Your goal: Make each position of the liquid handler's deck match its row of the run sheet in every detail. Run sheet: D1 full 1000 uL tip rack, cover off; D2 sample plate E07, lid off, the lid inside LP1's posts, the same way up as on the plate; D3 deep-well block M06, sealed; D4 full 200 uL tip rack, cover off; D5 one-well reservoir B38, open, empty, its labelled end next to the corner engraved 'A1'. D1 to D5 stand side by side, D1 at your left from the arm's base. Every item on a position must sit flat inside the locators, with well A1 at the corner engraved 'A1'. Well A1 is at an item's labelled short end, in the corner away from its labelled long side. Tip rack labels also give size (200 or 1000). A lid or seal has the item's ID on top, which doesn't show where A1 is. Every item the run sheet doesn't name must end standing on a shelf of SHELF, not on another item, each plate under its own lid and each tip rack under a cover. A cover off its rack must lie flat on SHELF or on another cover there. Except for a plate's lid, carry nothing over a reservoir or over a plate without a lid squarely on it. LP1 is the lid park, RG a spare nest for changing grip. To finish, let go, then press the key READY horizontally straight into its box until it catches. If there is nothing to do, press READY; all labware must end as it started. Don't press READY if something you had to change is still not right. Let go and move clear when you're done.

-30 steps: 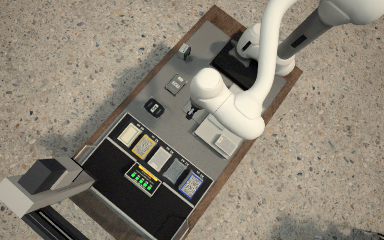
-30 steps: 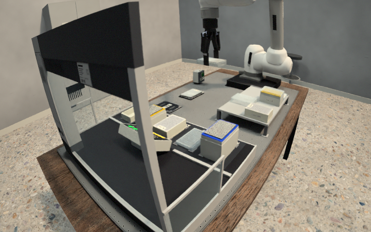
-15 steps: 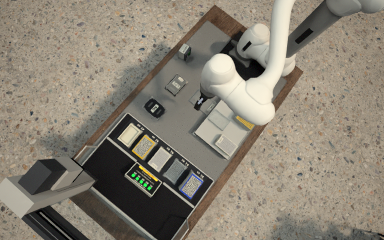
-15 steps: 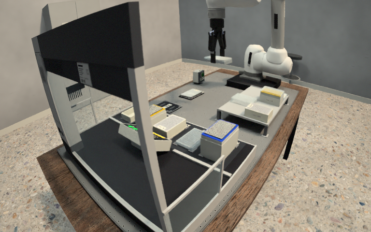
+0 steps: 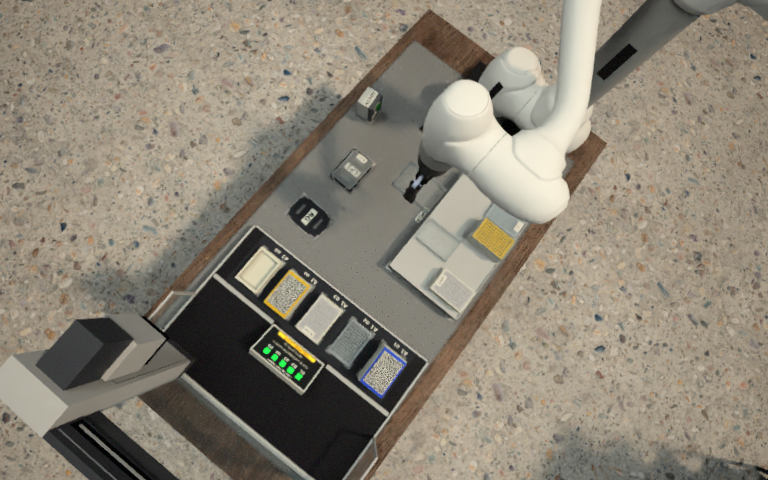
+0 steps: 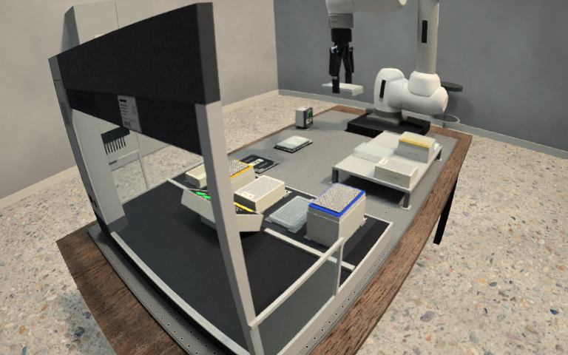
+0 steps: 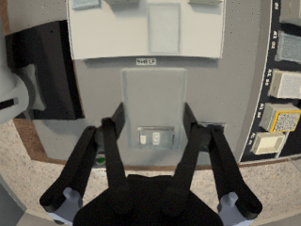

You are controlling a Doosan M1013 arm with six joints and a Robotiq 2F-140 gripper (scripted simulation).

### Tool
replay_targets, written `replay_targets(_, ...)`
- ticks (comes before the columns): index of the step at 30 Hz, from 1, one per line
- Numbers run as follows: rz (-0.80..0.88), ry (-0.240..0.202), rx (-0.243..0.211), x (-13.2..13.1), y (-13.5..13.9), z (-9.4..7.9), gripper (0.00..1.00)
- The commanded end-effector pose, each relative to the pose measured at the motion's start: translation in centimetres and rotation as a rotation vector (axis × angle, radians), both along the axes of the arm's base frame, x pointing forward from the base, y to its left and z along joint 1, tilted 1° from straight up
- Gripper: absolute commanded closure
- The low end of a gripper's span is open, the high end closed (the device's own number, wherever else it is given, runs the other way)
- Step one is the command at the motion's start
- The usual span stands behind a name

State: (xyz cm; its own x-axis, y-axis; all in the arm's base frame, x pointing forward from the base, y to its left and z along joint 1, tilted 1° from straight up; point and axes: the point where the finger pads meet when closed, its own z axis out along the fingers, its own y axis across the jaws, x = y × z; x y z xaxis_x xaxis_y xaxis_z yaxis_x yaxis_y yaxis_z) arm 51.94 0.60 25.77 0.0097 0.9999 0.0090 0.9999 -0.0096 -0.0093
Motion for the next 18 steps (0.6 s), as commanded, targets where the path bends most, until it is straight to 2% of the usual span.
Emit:
replay_targets(1, 0.0, -0.001, 0.0, -1.3, 0.0, 0.1, 0.9)
replay_targets(5, 0.0, -0.001, 0.0, -3.3, 0.0, 0.1, 0.9)
replay_targets(7, 0.0, -0.001, 0.0, -3.3, 0.0, 0.1, 0.9)
replay_targets(18, 0.0, -0.001, 0.0, -8.8, 0.0, 0.2, 0.9)
